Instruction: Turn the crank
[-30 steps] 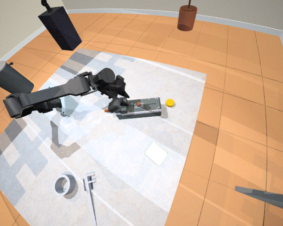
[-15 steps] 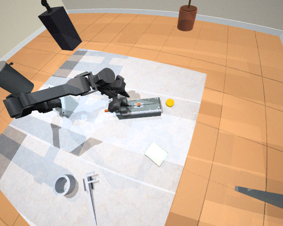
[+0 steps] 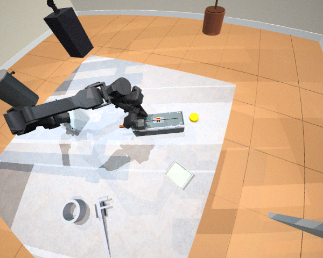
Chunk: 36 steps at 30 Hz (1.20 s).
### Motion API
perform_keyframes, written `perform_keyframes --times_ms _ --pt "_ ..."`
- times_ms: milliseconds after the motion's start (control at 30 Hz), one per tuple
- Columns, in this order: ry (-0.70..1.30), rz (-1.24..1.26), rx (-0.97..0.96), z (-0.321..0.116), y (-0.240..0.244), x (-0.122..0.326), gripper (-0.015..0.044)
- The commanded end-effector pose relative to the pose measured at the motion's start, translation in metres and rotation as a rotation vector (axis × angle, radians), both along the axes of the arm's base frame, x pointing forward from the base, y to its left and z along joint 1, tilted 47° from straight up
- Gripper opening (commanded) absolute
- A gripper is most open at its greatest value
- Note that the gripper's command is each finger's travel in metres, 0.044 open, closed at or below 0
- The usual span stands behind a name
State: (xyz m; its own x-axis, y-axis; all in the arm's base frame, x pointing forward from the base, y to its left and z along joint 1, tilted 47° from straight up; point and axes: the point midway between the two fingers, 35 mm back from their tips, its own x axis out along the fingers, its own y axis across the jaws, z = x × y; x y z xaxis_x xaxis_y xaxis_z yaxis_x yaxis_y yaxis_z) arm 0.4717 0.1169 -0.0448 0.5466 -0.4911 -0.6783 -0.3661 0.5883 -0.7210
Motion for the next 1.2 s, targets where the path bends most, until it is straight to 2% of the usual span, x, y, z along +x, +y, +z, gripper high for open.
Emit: perform_keyframes --times_ms 0,433,1000,1033,1167 --pt "0.0 0.0 -0.001 0.0001 -0.0002 0.0 0.0" --pt "0.0 0.0 0.0 0.0 0.0 0.0 0.0" --pt "0.0 0.0 0.0 0.0 0.0 0.0 0.044" --pt "0.0 0.0 0.0 0.0 0.0 0.0 0.044" --pt "0.0 0.0 0.0 0.0 0.0 0.0 0.0335"
